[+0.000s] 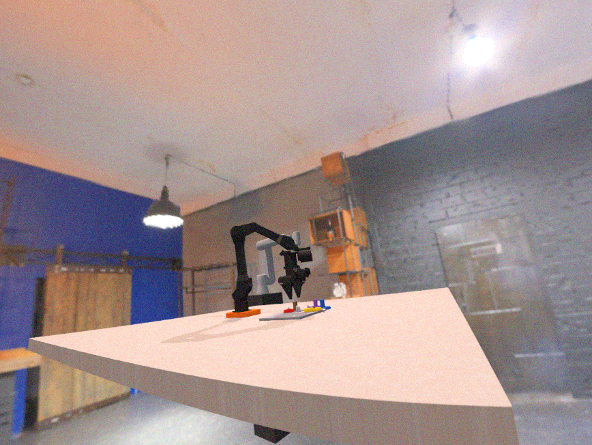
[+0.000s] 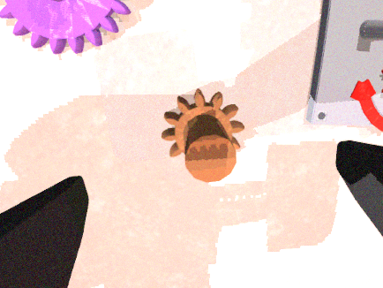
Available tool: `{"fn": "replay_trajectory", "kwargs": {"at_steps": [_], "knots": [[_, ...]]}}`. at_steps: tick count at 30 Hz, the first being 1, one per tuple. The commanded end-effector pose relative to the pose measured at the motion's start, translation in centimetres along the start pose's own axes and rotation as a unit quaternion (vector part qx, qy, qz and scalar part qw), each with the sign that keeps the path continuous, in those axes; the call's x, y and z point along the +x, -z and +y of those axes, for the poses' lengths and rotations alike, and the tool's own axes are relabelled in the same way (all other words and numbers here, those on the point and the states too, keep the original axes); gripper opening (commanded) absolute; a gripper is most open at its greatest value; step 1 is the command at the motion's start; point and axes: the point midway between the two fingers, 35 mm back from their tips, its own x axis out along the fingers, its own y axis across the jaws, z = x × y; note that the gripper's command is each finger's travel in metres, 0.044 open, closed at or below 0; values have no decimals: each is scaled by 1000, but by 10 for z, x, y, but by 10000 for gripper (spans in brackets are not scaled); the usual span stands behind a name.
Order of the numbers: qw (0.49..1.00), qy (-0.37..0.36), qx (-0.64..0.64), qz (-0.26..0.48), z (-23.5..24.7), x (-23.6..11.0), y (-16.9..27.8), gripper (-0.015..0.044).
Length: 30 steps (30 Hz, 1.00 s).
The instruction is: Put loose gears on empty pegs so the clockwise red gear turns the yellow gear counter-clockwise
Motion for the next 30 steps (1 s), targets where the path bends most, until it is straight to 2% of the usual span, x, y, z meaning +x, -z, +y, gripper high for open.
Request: {"fn": "replay_trajectory", "kwargs": {"at_steps": [1, 12, 21, 30], "knots": [[1000, 3, 2, 5, -1, 9, 2, 440], [1000, 3, 2, 5, -1, 26, 2, 440], [1000, 3, 2, 5, -1, 27, 3, 440], [1000, 3, 2, 5, -1, 27, 3, 204]]}}
